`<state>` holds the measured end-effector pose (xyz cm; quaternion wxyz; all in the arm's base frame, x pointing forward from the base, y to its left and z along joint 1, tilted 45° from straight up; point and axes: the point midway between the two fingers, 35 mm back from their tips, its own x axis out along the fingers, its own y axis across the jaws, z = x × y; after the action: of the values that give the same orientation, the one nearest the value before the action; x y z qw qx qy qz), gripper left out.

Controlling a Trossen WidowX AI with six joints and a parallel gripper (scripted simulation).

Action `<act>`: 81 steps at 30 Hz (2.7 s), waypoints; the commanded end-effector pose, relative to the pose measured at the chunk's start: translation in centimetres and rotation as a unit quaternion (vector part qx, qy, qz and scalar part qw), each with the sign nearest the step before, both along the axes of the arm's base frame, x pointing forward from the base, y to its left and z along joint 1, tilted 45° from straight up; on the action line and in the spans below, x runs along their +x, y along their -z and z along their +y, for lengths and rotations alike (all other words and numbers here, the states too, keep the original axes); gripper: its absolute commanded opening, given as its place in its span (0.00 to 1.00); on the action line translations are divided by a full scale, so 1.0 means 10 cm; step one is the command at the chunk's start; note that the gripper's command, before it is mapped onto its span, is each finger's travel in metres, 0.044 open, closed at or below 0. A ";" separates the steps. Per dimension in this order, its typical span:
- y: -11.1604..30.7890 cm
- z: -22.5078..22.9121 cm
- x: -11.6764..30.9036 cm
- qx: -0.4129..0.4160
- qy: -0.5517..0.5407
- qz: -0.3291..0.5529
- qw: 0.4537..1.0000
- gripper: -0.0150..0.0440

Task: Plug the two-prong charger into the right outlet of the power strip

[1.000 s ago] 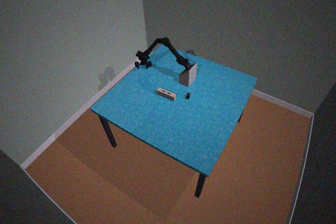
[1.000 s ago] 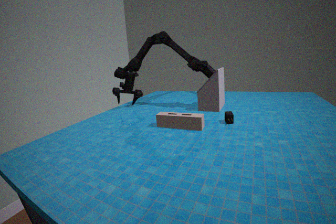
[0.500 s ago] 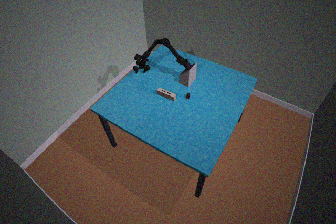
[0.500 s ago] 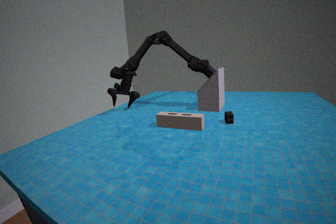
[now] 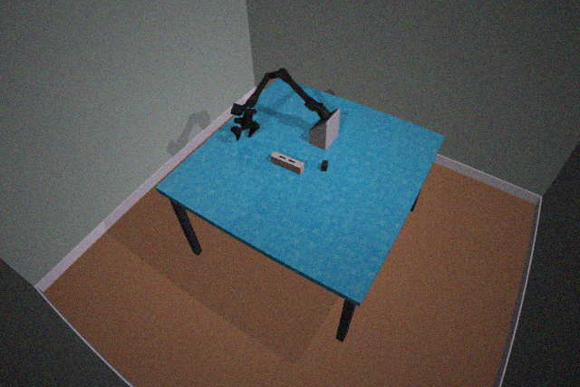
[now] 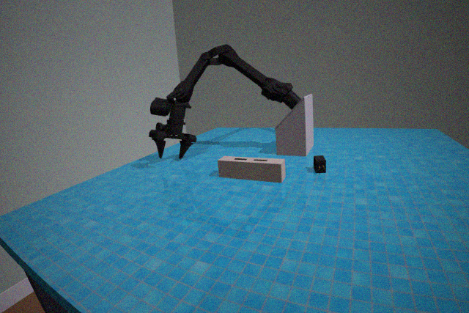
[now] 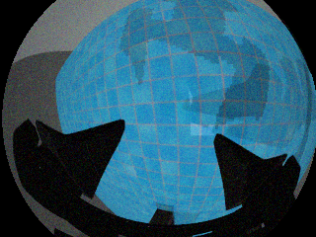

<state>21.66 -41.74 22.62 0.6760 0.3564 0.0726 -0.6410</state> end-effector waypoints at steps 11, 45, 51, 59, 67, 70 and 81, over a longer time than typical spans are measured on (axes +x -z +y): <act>0.53 0.45 0.62 0.043 -0.092 0.072 0.992 1.00; 1.71 1.93 1.55 0.106 -0.290 0.223 0.925 1.00; 1.93 2.21 1.57 0.115 -0.315 0.260 0.906 1.00; 2.23 2.60 1.56 0.122 -0.348 0.315 0.875 1.00; 2.49 2.98 1.47 0.131 -0.385 0.373 0.834 1.00; 2.59 3.11 1.42 0.134 -0.396 0.393 0.819 1.00; 2.90 3.48 1.21 0.137 -0.426 0.454 0.771 1.00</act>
<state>34.74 -7.84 -5.37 0.7212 0.0677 0.5852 -0.3645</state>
